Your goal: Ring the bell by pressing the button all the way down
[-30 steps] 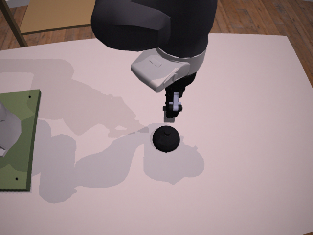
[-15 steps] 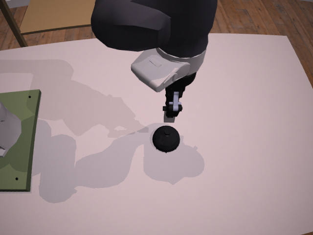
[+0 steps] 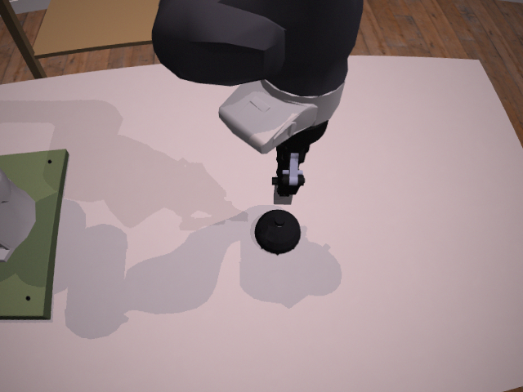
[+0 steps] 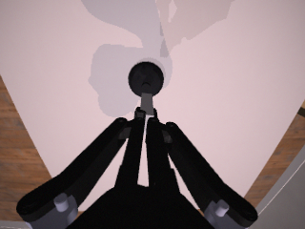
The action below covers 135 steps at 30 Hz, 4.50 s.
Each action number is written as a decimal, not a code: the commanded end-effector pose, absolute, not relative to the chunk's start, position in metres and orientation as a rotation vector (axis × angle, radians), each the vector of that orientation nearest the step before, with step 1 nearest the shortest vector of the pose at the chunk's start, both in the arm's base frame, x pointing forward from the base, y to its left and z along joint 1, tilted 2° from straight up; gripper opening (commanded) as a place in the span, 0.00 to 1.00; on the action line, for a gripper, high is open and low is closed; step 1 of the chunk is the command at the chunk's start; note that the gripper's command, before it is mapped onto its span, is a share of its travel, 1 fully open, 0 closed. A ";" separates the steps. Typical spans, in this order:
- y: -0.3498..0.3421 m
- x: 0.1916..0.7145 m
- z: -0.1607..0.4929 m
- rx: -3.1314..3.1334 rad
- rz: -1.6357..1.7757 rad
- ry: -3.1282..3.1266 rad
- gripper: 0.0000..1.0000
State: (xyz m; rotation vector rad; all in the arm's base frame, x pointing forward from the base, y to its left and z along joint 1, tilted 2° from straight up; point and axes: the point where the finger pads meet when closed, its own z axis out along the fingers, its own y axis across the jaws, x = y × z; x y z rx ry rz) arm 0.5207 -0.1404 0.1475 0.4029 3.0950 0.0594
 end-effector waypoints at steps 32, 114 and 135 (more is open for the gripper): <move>-0.140 0.521 0.143 0.407 0.057 3.098 0.00; -0.132 0.525 0.086 0.407 0.057 3.098 0.00; -0.132 0.526 0.085 0.407 0.057 3.098 0.00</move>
